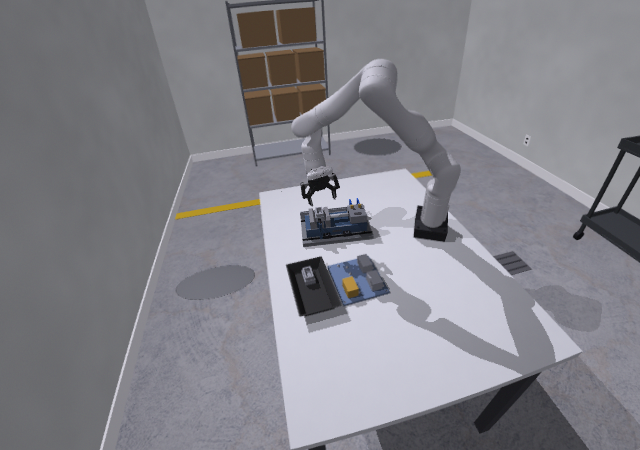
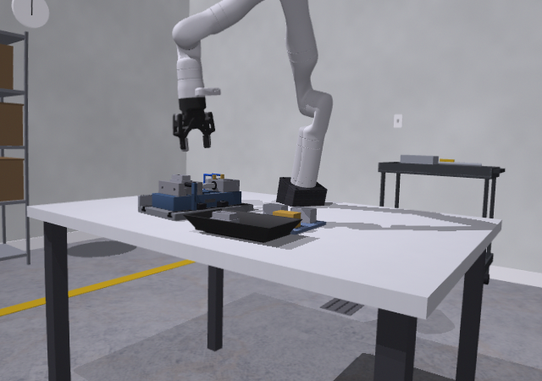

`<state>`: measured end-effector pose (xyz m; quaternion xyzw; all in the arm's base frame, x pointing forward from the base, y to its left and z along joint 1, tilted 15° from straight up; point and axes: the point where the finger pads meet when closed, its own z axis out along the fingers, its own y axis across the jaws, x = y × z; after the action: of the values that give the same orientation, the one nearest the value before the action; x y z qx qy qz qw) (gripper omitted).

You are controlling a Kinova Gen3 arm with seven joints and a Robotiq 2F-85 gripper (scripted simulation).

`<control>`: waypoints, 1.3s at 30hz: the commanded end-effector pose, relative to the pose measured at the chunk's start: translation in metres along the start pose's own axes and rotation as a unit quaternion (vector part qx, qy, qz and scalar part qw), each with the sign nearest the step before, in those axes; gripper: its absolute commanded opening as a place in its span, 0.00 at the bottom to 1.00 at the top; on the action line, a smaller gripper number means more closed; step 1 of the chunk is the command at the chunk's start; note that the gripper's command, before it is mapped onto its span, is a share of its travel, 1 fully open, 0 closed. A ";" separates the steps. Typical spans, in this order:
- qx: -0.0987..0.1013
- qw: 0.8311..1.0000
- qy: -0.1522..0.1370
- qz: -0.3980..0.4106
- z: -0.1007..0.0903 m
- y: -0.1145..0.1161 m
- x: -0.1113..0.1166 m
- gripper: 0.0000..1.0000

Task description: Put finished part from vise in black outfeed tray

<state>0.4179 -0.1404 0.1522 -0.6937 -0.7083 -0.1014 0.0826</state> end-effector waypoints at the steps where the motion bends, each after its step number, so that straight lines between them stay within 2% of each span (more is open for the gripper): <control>1: -0.001 1.000 0.000 0.004 -0.001 -0.001 -0.003 1.00; 5: -0.001 1.000 0.000 0.004 -0.001 -0.001 -0.003 1.00; 6: -0.013 1.000 -0.002 0.019 -0.002 0.001 -0.013 1.00; 12: -0.013 1.000 -0.002 0.019 -0.002 0.001 -0.013 1.00; 13: -0.024 0.999 -0.004 0.031 -0.003 0.002 -0.021 1.00; 18: -0.024 0.999 -0.004 0.031 -0.003 0.002 -0.021 1.00; 19: -0.033 0.999 -0.006 0.042 -0.004 0.003 -0.029 1.00; 24: -0.033 0.999 -0.006 0.042 -0.004 0.003 -0.029 1.00; 25: -0.040 0.998 -0.008 0.052 -0.005 0.004 -0.035 1.00; 39: -0.051 0.996 -0.010 0.066 -0.006 0.005 -0.045 1.00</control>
<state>0.4244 -0.1836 0.1461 -0.7418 -0.6573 -0.1245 0.0468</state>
